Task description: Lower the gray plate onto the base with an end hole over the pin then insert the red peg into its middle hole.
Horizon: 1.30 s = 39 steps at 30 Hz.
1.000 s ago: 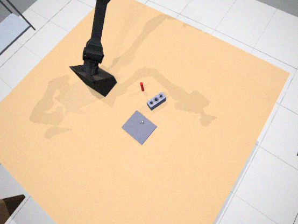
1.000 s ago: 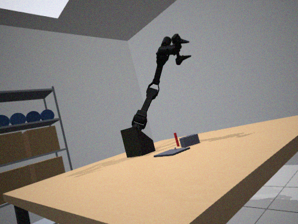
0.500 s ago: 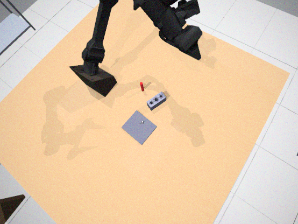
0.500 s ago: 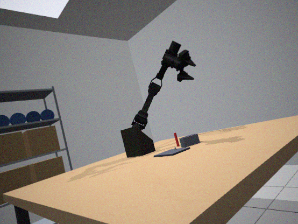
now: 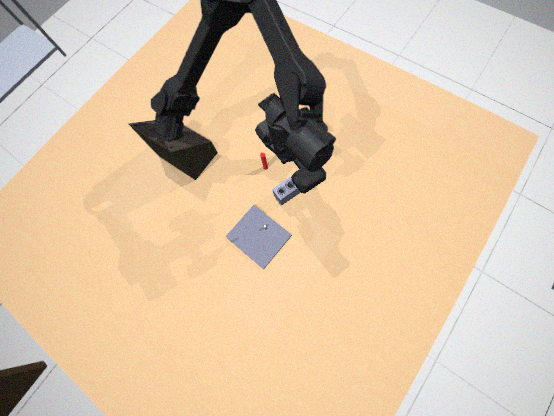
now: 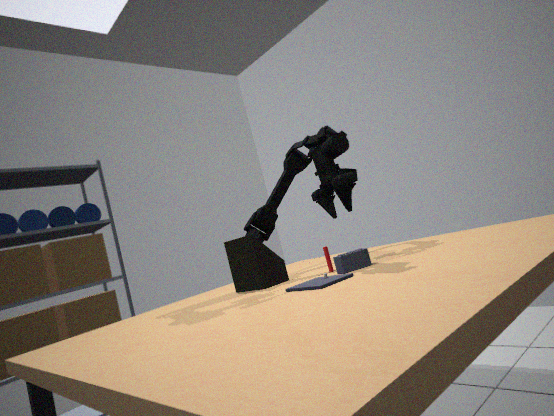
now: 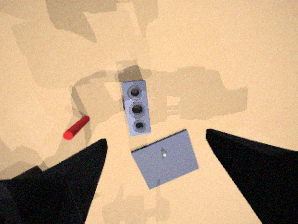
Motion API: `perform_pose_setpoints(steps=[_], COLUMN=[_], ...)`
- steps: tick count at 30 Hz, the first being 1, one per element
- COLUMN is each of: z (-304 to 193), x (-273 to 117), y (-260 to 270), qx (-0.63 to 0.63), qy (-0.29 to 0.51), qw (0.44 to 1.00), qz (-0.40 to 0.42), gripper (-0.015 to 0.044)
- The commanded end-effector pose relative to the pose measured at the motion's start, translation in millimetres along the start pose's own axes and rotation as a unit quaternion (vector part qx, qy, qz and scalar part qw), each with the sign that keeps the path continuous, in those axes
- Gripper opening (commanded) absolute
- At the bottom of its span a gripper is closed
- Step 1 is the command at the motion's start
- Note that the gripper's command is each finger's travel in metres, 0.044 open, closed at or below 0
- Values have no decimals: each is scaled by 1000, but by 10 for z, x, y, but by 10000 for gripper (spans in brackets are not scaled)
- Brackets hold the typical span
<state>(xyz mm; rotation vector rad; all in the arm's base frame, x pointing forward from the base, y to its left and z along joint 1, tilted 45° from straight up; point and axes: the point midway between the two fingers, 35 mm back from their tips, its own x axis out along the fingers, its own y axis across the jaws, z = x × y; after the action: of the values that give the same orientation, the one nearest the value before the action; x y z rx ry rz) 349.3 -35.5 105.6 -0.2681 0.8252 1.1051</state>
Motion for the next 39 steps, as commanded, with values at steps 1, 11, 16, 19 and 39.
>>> perform_pose_setpoints(steps=[1,11,16,19,39], z=[-72,-21,-10,-26,-38], x=[153,699,803,850,1154], y=[130,153,171,176,190], qx=[-15,-15,-15,-15,-15], qy=[17,17,16,16,16], qw=[999,999,999,999,999], qz=[40,39,40,40,40], gripper=[440,440,440,440,440])
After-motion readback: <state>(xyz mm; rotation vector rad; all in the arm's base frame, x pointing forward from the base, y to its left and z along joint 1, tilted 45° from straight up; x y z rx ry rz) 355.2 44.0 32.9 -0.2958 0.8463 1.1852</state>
